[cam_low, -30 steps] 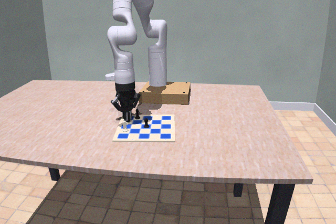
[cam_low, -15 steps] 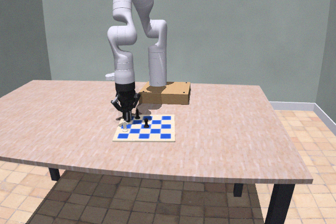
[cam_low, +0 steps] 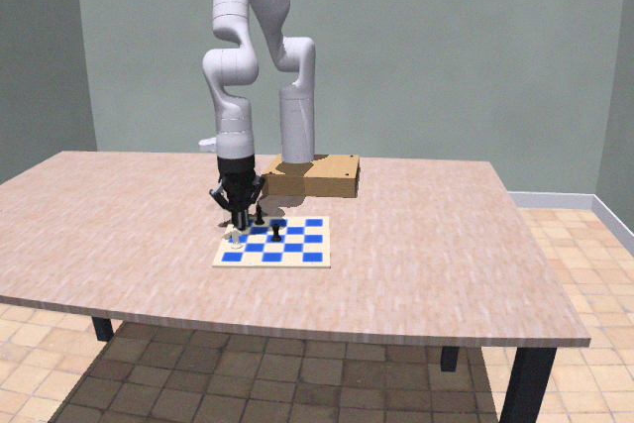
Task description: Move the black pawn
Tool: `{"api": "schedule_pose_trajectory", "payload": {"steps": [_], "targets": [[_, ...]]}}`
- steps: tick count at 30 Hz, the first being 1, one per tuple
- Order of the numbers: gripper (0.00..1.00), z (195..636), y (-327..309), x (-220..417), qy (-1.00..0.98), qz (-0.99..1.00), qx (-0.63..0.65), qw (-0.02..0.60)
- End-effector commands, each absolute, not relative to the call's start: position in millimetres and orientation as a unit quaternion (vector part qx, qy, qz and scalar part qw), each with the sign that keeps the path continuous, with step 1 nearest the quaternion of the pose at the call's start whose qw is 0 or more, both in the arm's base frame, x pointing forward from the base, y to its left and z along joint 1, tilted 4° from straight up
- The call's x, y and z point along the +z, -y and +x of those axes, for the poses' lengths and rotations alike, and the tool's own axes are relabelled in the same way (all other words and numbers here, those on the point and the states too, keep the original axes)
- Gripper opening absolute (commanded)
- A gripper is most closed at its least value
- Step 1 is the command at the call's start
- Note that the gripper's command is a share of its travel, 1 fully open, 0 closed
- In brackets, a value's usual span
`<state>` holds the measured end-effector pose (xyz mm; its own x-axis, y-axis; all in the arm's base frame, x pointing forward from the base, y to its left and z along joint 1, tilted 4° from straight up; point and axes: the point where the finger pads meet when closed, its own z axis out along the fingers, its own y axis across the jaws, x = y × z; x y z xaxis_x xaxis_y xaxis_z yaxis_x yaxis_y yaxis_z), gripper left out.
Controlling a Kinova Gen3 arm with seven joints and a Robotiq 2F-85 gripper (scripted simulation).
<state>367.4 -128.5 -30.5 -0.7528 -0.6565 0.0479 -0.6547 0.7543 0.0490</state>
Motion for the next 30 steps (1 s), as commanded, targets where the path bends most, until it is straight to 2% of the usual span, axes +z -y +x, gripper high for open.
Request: {"api": "schedule_pose_trajectory", "payload": {"steps": [1, 30], "targets": [[0.00, 368.0, 128.6, -30.0, 0.936, 0.350, -0.014, 0.030], [0.00, 367.8, 128.6, -33.3, 0.936, 0.350, -0.014, 0.030]]}}
